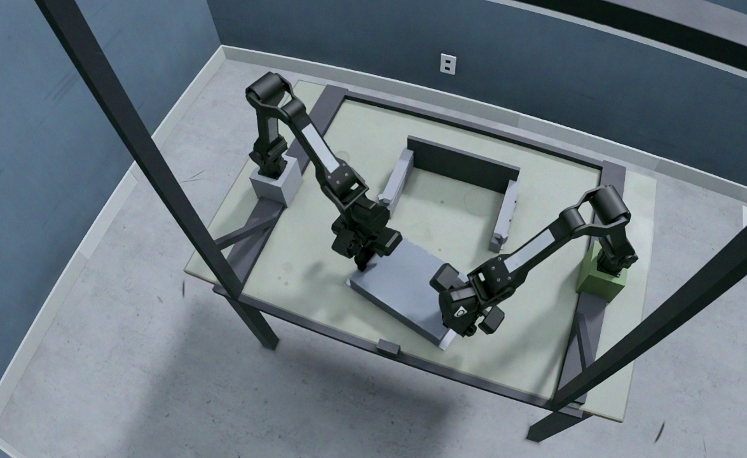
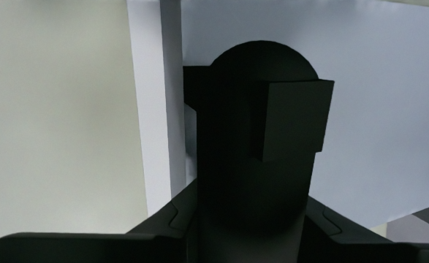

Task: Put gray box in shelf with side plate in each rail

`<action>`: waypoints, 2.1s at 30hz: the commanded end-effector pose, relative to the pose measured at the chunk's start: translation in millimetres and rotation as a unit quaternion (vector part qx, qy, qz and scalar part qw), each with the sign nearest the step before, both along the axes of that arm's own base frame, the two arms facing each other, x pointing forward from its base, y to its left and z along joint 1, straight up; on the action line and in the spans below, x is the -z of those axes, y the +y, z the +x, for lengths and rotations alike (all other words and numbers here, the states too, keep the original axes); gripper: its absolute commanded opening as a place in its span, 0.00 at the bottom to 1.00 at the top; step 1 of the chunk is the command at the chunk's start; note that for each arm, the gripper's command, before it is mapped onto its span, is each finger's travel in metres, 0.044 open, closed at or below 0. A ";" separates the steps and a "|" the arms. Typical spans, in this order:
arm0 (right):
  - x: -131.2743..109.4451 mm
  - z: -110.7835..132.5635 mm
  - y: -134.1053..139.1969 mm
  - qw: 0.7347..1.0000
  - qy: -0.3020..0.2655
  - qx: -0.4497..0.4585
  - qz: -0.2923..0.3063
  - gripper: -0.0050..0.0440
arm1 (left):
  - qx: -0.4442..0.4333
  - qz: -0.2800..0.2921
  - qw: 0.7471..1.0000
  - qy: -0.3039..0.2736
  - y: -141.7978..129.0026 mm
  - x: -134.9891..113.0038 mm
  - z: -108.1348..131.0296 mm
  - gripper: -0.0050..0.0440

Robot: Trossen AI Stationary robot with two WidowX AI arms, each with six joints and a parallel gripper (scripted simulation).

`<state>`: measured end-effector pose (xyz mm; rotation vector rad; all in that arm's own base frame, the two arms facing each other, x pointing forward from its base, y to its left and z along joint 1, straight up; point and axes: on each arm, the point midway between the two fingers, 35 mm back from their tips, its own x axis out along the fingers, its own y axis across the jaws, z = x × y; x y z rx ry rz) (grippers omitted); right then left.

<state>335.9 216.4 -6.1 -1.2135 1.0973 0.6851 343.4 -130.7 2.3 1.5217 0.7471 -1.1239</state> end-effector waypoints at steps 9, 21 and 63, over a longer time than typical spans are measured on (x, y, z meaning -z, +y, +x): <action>-41.7 0.7 7.8 1.000 -0.016 -0.003 0.018 0.30 | 0.005 -0.010 1.000 -0.021 -4.2 -41.0 4.8 0.30; -60.5 -1.9 -10.2 0.999 -0.022 0.000 0.025 0.30 | 0.008 -0.015 0.999 -0.028 14.6 -59.1 6.9 0.30; -77.5 -12.8 -101.6 0.991 -0.027 -0.133 0.024 0.30 | -0.124 -0.016 0.992 -0.032 36.2 -79.7 6.4 0.30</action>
